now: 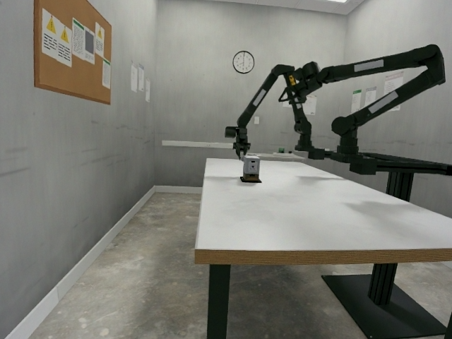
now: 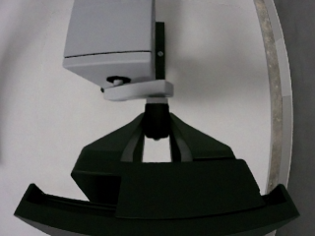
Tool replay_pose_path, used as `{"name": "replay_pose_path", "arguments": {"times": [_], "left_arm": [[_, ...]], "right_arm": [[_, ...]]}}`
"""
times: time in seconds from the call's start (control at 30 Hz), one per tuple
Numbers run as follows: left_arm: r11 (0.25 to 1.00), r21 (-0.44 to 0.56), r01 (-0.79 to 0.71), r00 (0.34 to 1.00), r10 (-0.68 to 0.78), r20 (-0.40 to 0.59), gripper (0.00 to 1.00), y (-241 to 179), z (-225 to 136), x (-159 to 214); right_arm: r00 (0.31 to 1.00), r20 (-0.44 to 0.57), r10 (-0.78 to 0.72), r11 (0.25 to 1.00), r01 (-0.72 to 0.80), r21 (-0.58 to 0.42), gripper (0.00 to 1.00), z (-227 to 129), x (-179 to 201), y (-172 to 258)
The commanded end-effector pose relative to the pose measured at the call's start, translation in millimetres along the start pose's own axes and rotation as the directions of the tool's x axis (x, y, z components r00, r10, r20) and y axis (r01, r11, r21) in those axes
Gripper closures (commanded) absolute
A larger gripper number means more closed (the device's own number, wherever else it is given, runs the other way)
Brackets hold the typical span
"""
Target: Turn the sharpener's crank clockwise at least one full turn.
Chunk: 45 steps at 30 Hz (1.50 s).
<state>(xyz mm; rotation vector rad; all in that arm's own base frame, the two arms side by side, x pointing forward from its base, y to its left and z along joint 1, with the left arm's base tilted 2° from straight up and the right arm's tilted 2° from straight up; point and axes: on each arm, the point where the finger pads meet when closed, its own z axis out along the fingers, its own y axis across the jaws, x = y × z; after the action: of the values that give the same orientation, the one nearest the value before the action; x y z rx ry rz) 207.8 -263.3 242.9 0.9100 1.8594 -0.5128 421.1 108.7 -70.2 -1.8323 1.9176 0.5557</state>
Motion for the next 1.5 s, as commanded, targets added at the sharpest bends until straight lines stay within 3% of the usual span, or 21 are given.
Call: {"name": "replay_pose_path", "arguments": {"times": [0.0, 0.3, 0.7, 1.1, 1.23, 1.47], "left_arm": [[1.000, -0.002, 0.015, 0.999, -0.015, 0.042, 0.00, 2.0, -4.0, -22.8], [1.000, -0.002, 0.015, 0.999, -0.015, 0.042, 0.00, 2.0, -4.0, -22.8], [1.000, -0.002, 0.015, 0.999, -0.015, 0.042, 0.00, 2.0, -4.0, -22.8], [1.000, -0.002, 0.015, 0.999, -0.015, 0.042, 0.00, 2.0, -4.0, -22.8], [1.000, -0.002, 0.015, 0.999, -0.015, 0.042, 0.00, 2.0, -4.0, -22.8], [1.000, -0.002, 0.015, 0.999, -0.015, 0.042, 0.00, 2.0, -4.0, -22.8]], "right_arm": [[1.000, -0.004, -0.014, 1.000, 0.014, 0.027, 0.84, 19.3, 15.7, -22.8], [1.000, -0.006, 0.003, 1.000, -0.003, -0.007, 0.84, 56.4, 37.7, 12.4], [1.000, -0.006, 0.006, 1.000, -0.006, -0.011, 0.84, 77.9, 50.7, 48.3], [1.000, -0.006, 0.001, 1.000, -0.001, -0.003, 0.84, 67.8, 44.0, 93.2], [1.000, -0.003, -0.015, 1.000, 0.015, 0.025, 0.84, 48.0, 33.2, 77.0], [1.000, -0.005, -0.004, 1.000, 0.004, 0.005, 0.84, 31.0, 17.9, 101.0]]}}
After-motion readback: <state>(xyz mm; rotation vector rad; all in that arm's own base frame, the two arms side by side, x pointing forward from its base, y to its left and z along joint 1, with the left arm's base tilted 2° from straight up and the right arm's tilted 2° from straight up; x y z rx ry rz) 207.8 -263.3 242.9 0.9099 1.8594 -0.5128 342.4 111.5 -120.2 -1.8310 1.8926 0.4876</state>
